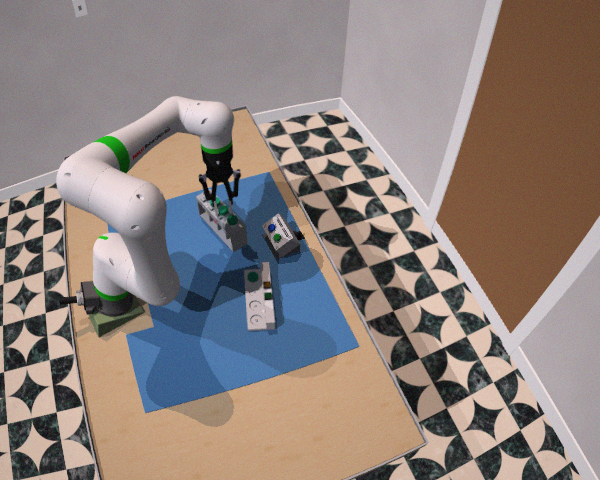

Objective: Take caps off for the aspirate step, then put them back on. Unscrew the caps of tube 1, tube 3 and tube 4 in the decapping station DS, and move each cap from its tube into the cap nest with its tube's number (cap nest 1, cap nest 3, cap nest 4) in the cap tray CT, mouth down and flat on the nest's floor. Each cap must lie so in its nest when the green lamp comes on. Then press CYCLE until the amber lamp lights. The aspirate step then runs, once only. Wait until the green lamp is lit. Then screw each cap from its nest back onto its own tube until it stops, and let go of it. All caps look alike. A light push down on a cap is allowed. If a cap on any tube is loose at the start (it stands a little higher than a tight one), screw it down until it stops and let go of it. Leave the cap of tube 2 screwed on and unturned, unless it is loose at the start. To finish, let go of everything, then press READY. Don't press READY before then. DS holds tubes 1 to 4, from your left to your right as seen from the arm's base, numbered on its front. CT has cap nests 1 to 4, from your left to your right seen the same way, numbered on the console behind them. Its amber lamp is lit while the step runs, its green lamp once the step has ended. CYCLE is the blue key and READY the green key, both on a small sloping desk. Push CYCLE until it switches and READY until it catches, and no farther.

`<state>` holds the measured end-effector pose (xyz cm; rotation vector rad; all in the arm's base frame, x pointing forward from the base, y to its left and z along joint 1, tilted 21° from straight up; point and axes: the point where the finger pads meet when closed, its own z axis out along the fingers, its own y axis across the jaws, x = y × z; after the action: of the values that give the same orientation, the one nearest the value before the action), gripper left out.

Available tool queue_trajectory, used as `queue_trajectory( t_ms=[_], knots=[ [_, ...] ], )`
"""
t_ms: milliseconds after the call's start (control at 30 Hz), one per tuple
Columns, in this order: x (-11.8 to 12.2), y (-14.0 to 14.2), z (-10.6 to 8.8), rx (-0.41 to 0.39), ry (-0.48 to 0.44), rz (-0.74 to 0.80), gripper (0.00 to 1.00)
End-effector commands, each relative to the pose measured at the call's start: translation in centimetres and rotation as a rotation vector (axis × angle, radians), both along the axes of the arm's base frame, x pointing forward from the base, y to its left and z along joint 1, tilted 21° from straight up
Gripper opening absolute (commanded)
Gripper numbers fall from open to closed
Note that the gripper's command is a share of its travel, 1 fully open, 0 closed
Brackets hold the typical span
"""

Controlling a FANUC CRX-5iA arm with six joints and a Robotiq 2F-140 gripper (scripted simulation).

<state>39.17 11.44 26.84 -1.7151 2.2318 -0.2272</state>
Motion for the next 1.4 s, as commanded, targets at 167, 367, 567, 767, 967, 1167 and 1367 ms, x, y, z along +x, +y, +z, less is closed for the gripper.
queue_trajectory(
  t_ms=[167, 367, 567, 767, 967, 1167, 1367],
  knots=[
    [-0.01, 0.02, 0.02, -0.002, -0.003, -0.005, 0.00],
    [-0.01, 0.02, 0.02, -0.002, -0.003, -0.005, 0.00],
    [-0.01, 0.02, 0.02, -0.088, -0.019, 0.229, 0.00],
    [-0.01, 0.02, 0.03, -0.157, -0.031, 0.417, 0.00],
    [-0.01, 0.01, 0.04, -0.257, -0.050, 0.688, 0.00],
    [-0.02, 0.01, 0.04, -0.343, -0.066, 0.922, 0.00],
    [-0.02, 0.01, 0.05, -0.362, -0.069, 0.976, 0.00]
  ],
)
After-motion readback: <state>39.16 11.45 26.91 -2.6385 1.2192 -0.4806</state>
